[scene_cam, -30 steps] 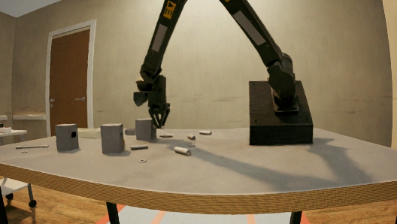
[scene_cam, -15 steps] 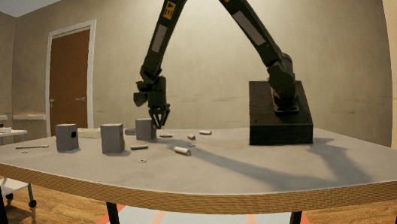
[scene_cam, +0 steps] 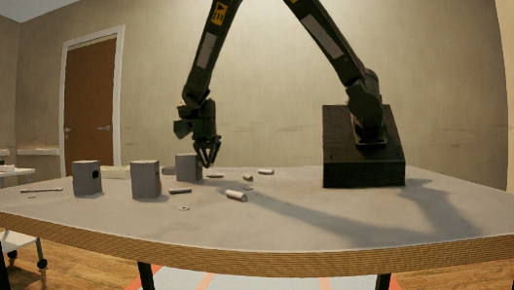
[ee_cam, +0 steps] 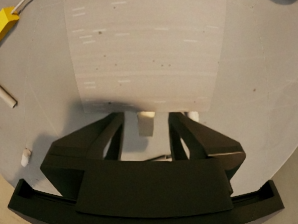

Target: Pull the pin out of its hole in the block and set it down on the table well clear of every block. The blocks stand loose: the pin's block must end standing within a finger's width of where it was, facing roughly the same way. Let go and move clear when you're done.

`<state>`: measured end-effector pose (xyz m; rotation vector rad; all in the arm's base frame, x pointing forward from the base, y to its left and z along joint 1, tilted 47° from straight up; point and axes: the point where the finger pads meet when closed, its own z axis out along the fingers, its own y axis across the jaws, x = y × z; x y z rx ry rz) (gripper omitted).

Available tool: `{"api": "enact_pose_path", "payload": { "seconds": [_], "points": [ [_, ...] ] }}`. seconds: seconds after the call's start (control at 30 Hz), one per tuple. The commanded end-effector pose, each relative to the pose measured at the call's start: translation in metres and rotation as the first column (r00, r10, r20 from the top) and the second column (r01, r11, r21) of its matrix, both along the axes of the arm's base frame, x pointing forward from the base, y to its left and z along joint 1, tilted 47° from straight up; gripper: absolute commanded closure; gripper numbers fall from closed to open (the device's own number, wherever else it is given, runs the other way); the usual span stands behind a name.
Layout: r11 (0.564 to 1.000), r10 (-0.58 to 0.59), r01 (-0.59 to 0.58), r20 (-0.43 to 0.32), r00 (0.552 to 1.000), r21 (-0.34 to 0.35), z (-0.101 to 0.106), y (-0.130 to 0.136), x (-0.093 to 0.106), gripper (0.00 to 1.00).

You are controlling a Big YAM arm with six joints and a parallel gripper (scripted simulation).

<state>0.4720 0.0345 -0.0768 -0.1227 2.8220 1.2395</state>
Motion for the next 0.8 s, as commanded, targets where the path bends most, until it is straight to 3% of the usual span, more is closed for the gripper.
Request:
{"api": "enact_pose_path", "payload": {
  "seconds": [0.0, 0.77],
  "points": [
    [1.000, 0.013, -0.013, -0.031, 0.999, 0.007, -0.0144, 0.0127, -0.0054, 0.61],
    [1.000, 0.014, -0.014, -0.024, 1.000, 0.006, -0.0131, 0.0123, -0.0026, 0.61]
  ]
}}
